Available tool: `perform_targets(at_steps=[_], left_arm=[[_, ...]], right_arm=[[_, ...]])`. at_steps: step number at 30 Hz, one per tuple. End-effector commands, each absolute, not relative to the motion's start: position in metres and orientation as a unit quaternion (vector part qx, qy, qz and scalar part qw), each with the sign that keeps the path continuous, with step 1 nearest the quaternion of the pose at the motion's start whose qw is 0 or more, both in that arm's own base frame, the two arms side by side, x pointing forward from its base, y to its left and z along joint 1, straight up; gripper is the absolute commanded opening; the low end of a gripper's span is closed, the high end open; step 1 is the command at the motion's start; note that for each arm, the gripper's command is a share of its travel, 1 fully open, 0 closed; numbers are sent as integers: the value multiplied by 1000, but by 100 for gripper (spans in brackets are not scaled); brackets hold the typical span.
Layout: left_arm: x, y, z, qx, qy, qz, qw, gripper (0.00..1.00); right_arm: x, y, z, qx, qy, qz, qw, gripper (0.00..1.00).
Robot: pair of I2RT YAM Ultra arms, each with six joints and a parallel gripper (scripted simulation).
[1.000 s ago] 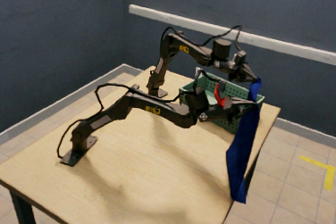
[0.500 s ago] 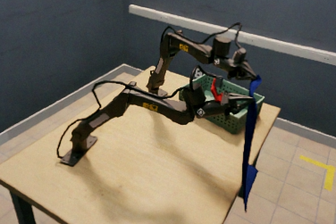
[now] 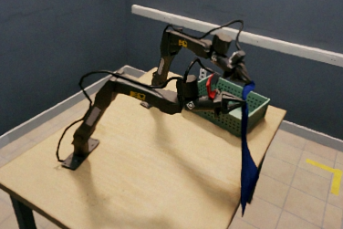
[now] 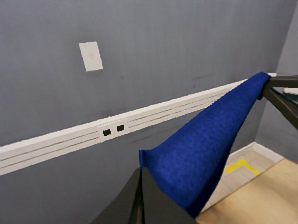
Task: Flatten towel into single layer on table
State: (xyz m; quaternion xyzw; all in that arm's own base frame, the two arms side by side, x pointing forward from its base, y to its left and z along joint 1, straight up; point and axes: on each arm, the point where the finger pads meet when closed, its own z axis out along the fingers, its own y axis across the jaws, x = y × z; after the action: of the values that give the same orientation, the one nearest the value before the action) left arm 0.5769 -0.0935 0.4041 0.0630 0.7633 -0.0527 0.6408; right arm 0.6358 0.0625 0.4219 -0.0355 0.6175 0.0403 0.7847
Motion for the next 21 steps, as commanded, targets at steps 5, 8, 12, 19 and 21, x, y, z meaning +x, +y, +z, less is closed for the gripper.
perform_targets(at_steps=[5,8,12,19,21], left_arm=[[552,-89,421,60,782,-48,619,0],[541,-100,410,70,800,-53,593,0],[530,-105,397,77,817,-54,570,0],[507,-116,351,93,855,-55,507,0],[496,-122,356,101,864,-58,491,0]], right_arm=[[630,58,402,-29,724,31,688,0],[609,56,412,-31,737,30,675,0],[597,54,400,-32,763,28,646,0],[572,55,372,-36,813,26,581,0],[559,54,357,-38,836,24,547,0]])
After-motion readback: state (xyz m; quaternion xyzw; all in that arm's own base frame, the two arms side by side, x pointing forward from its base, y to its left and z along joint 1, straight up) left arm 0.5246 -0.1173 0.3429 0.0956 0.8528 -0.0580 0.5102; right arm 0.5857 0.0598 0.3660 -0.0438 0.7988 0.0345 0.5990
